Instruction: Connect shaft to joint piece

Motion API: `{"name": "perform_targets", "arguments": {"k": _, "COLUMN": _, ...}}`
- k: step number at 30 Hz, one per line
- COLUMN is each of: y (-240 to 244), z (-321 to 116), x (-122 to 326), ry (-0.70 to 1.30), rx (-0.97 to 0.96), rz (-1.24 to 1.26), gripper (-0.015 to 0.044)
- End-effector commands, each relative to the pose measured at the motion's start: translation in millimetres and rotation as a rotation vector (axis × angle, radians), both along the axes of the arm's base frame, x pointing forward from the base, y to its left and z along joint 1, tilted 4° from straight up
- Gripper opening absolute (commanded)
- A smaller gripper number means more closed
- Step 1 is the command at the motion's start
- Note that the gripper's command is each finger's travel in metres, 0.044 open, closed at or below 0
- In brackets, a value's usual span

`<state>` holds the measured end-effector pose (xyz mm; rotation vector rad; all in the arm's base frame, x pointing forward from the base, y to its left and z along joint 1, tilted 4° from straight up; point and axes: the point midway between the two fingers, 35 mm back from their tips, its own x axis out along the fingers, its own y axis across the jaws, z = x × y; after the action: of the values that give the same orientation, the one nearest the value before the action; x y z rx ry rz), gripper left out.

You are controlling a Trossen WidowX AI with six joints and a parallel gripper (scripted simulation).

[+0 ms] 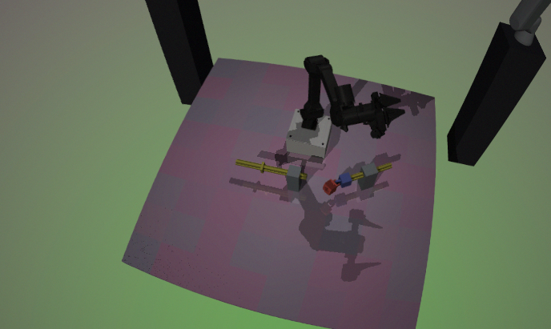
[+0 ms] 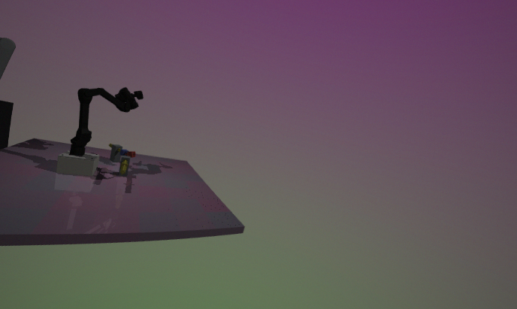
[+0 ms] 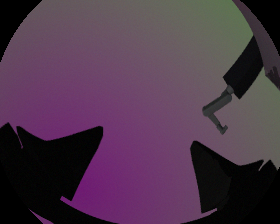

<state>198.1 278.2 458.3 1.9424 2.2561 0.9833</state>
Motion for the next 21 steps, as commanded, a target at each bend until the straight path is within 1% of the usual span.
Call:
{"name": "perform_targets", "arguments": {"k": 1, "y": -9.6, "z": -45.1, "x": 46.8, "ry": 0.023, "rx": -0.078, "rz": -0.086, "gripper": 0.0440}}
{"name": "perform_targets", "arguments": {"k": 6, "y": -38.1, "z": -108.9, "x": 104.2, "ry": 0.066, "rx": -0.174, "rz": -0.197, "gripper": 0.0440}}
{"name": "perform_targets", "arguments": {"k": 11, "y": -80.1, "z": -175.4, "x": 147.5, "ry": 0.133, "rx": -0.258, "rz": -0.294, "gripper": 0.0440}}
{"name": "perform_targets", "arguments": {"k": 16, "y": -135.6, "z": -243.5, "x": 174.0, "ry": 0.225, "rx": -0.326, "rz": -0.378, "gripper": 0.0440}}
{"name": "perform_targets", "arguments": {"k": 21, "y": -193.3, "z": -307.0, "x": 176.9, "ry": 0.312, "rx": -0.370, "rz": -0.438, "gripper": 0.0440}}
